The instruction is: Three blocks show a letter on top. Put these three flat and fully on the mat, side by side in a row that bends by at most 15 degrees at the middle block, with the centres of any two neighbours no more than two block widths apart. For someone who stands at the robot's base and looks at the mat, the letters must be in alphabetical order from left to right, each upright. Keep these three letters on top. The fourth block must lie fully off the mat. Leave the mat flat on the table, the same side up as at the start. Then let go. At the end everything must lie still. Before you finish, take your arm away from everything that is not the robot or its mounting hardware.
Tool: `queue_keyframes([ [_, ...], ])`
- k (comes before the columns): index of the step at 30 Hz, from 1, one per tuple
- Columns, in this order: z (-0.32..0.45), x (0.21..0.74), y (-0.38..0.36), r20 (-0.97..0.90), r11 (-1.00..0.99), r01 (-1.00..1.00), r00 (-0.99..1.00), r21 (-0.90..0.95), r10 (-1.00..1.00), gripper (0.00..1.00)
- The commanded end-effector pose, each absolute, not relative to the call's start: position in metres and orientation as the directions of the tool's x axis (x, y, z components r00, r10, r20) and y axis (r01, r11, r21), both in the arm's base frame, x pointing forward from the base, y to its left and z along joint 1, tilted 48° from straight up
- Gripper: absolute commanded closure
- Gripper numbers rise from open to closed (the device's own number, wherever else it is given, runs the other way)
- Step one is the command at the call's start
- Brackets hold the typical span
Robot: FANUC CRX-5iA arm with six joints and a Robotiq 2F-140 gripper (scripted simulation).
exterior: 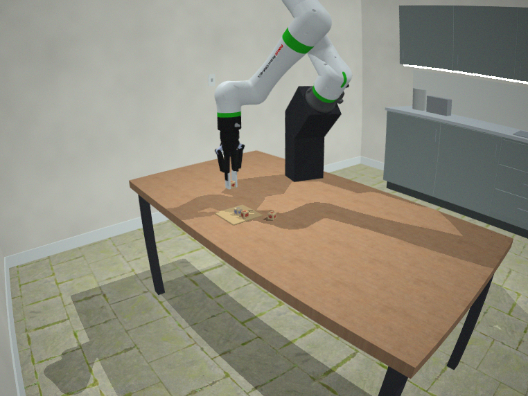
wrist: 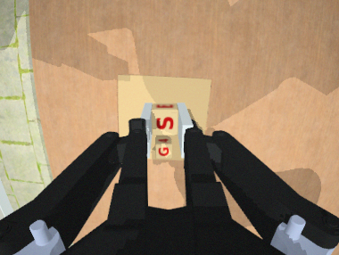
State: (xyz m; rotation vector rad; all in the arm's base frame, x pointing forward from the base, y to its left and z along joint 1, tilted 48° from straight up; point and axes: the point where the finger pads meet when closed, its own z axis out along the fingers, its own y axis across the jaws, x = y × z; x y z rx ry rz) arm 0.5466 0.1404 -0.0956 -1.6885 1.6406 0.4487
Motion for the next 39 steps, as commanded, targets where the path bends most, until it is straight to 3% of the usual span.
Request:
queue_keyframes([
  [1, -0.093, 0.548, 0.142, -0.688, 0.069, -0.961, 0.140, -0.267, -0.712, 0.87],
  [39, -0.154, 0.570, 0.205, -0.689, 0.069, -0.961, 0.141, -0.267, -0.711, 0.87],
])
